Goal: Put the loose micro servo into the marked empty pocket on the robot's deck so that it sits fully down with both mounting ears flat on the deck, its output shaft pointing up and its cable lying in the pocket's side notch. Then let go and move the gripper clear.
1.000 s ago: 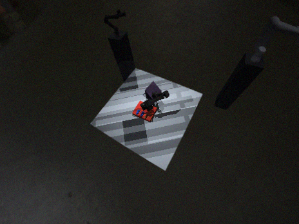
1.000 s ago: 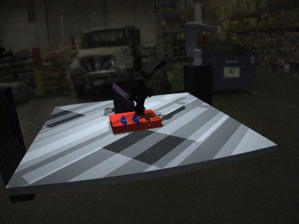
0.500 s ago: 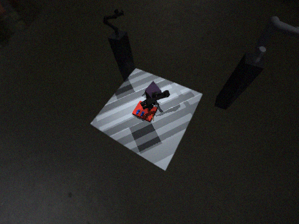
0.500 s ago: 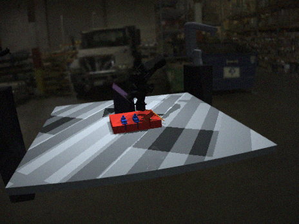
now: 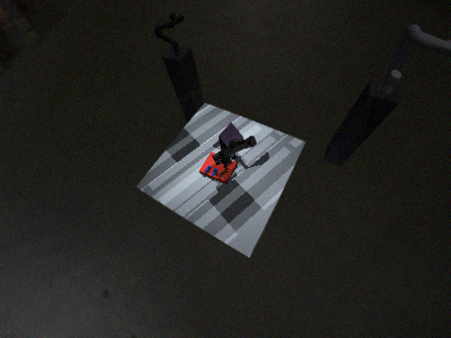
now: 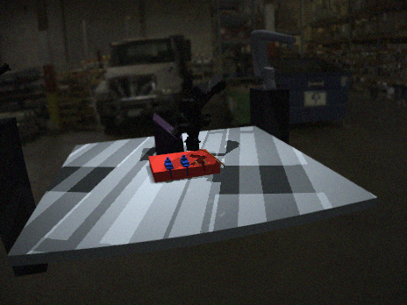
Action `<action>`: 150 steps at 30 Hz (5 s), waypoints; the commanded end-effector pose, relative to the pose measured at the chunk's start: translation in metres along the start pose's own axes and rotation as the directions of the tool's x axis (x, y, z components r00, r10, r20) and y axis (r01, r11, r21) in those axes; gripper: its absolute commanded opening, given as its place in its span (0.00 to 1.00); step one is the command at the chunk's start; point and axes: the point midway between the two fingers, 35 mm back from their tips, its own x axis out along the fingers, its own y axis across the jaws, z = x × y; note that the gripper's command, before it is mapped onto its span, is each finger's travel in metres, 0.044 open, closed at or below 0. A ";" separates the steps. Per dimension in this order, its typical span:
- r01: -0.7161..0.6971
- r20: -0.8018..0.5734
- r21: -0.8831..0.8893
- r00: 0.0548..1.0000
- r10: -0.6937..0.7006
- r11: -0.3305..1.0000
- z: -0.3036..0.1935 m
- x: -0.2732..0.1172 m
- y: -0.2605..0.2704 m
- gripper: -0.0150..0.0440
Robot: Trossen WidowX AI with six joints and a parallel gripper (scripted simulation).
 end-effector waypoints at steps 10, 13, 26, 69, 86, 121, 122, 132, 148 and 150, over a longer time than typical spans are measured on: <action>0.005 0.000 0.395 1.000 -0.005 0.919 0.001 -0.001 0.000 0.25; 0.005 0.000 0.488 1.000 -0.005 0.873 0.001 -0.001 0.000 0.25; 0.004 0.000 0.721 1.000 -0.005 0.693 0.002 -0.002 -0.001 0.25; 0.003 0.004 0.717 1.000 -0.009 0.697 0.078 0.012 -0.077 0.25; 0.003 0.005 0.717 1.000 -0.009 0.697 0.080 0.017 -0.077 0.25; 0.001 0.006 0.717 1.000 -0.008 0.697 0.080 0.051 -0.077 0.25; 0.001 0.006 0.717 1.000 -0.008 0.697 0.080 0.052 -0.077 0.25; 0.001 0.007 0.717 1.000 -0.008 0.697 0.080 0.062 -0.077 0.25; 0.001 0.006 0.717 1.000 -0.008 0.697 0.079 0.059 -0.078 0.57; 0.002 0.005 0.717 1.000 -0.009 0.697 0.078 0.044 -0.077 0.57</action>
